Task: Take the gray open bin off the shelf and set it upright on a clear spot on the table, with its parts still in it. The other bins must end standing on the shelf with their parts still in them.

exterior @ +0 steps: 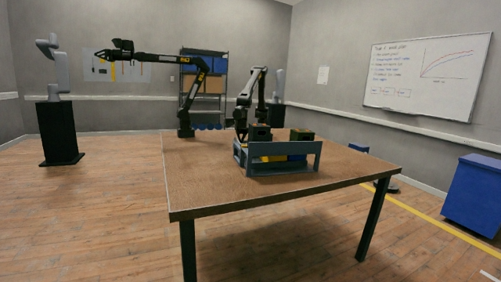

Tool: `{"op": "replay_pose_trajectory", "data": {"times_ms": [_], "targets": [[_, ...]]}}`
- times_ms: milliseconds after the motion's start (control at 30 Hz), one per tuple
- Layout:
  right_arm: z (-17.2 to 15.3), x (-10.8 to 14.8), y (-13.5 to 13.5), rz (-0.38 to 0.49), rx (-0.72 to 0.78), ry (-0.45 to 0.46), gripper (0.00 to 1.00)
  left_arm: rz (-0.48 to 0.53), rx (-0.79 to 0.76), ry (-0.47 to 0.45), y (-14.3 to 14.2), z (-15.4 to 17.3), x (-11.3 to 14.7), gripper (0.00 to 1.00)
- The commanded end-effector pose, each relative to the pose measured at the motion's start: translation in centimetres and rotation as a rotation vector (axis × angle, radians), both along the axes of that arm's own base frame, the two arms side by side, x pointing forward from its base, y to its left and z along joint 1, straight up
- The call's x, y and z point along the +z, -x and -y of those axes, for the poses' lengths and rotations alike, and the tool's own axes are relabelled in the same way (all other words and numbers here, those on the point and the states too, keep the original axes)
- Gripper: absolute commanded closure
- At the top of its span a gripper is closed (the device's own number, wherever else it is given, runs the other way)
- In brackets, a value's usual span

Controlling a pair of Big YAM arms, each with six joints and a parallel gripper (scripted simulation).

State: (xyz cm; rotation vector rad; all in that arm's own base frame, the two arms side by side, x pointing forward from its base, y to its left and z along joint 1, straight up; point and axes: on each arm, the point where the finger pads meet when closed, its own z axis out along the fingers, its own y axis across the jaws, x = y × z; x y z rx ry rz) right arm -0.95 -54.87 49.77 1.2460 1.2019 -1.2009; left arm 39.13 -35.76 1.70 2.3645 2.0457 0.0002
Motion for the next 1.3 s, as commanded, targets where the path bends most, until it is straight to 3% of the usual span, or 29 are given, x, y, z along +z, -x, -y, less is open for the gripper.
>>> {"op": "replay_pose_trajectory", "data": {"times_ms": [0,133,200,267,333,400,700,733,933,1267], "targets": [[-0.4,0.3,0.4,-0.018,-0.006,0.02,0.0,0.053,-0.006,0.042,-0.4,0.8,2.5,1.0],[-0.4,0.3,0.4,-0.018,-0.006,0.02,0.0,0.075,-0.006,0.062,-1.4,1.7,3.6,1.0],[-0.4,0.3,0.4,-0.018,-0.006,0.02,0.0,0.051,-0.005,0.04,-0.3,0.7,2.5,1.0],[-0.4,0.3,0.4,-0.018,-0.006,0.02,0.0,0.068,-0.005,0.055,-1.1,1.4,3.3,1.0],[-0.4,0.3,0.4,-0.018,-0.006,0.02,0.0,0.048,-0.005,0.036,-0.2,0.5,2.4,1.0],[-0.4,0.3,0.4,-0.018,-0.006,0.02,0.0,0.066,-0.004,0.053,-1.0,1.3,3.3,1.0],[-0.4,0.3,0.4,-0.018,-0.006,0.02,0.0,0.047,-0.003,0.035,-0.2,0.4,2.5,1.0],[-0.4,0.3,0.4,-0.018,-0.006,0.02,0.0,0.073,-0.003,0.058,-1.3,1.5,3.7,1.0],[-0.4,0.3,0.4,-0.018,-0.006,0.02,0.0,0.042,-0.002,0.029,0.0,0.2,2.3,1.0],[-0.4,0.3,0.4,-0.018,-0.006,0.02,0.0,0.047,0.0,0.032,-0.3,0.3,2.6,1.0]]}}
